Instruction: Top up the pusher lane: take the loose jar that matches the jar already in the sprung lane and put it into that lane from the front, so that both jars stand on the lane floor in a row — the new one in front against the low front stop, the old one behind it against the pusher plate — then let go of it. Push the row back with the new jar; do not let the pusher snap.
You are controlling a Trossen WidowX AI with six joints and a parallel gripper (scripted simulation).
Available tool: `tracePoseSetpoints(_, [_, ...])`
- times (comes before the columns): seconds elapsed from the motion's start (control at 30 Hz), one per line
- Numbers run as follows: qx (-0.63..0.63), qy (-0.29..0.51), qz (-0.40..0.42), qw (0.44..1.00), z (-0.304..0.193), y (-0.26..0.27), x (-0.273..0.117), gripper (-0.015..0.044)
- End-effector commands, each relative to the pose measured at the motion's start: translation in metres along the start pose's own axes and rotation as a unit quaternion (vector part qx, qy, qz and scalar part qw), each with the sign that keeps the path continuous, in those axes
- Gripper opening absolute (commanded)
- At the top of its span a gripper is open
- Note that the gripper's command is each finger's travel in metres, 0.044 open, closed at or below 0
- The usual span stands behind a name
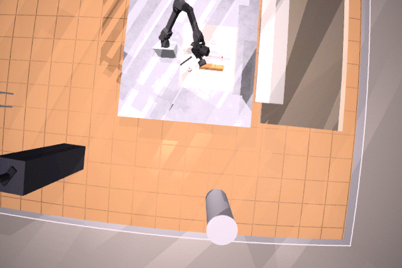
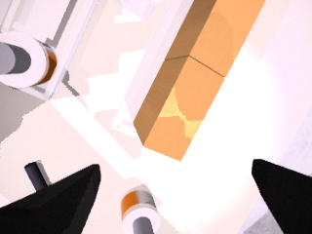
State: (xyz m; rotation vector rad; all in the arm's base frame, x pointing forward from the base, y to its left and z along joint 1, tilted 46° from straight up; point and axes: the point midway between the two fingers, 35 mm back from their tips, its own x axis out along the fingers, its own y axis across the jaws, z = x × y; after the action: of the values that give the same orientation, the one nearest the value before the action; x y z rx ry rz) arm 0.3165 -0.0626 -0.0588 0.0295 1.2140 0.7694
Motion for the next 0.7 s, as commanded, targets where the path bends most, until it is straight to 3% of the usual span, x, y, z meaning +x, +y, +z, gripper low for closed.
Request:
tracePoseSetpoints(0.0, [0.148,0.029,0.065,0.987,-0.06,-0.005,0.001,0.044])
tracePoseSetpoints(0.13, [0.254,0.042,0.123,0.959,-0.102,0.003,-0.001,0.044])
tracePoseSetpoints(0.33, [0.254,0.042,0.123,0.959,-0.102,0.004,0.003,0.044])
tracePoseSetpoints(0.47, [0.254,0.041,0.124,0.958,-0.103,0.016,0.036,0.044])
tracePoseSetpoints(0.67, [0.254,0.041,0.124,0.958,-0.104,0.017,0.036,0.044])
